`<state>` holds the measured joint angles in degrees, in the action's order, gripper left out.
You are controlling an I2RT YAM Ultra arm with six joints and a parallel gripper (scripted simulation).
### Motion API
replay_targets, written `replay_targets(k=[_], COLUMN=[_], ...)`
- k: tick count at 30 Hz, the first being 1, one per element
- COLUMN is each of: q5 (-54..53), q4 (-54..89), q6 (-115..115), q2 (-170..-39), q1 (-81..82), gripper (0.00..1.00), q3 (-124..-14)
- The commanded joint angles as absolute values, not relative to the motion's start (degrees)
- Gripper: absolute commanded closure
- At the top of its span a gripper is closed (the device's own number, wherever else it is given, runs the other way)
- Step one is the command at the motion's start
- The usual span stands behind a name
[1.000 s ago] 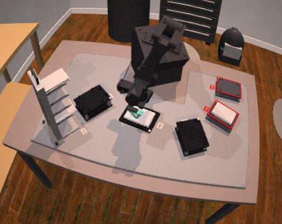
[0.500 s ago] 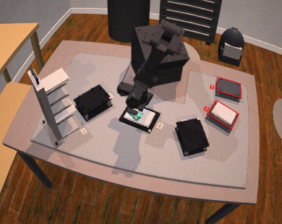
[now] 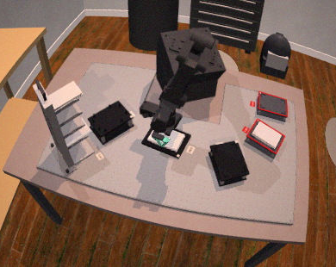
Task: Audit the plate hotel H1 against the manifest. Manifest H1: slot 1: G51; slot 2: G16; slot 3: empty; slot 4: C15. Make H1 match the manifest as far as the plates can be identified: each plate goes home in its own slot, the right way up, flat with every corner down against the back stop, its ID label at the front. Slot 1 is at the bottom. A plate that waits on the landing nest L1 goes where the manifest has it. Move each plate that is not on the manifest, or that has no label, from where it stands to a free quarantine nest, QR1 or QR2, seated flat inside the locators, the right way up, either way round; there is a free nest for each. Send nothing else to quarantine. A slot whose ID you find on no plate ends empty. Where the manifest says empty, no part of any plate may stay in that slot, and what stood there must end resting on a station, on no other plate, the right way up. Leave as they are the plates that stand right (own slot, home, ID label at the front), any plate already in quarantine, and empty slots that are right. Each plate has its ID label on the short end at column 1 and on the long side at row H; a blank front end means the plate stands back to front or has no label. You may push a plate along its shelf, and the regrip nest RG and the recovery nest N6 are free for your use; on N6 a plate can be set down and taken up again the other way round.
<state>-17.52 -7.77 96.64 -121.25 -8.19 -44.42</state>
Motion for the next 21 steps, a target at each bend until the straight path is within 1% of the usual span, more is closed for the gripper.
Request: replay_targets(k=[1, 7, 8, 21], q5=[-16.8, -16.7, -16.7, -16.7], q4=[-8.7, -9.3, -9.3, -9.3], q6=[97.0, 97.2, 97.2, 97.2], q2=[-121.5, -122.3, -122.3, -122.3], q1=[-8.2, -8.0, -8.0, -8.0], gripper=[0.0, 0.0, 0.14, 0.14], q3=[-44.7, -45.0, -45.0, -45.0])
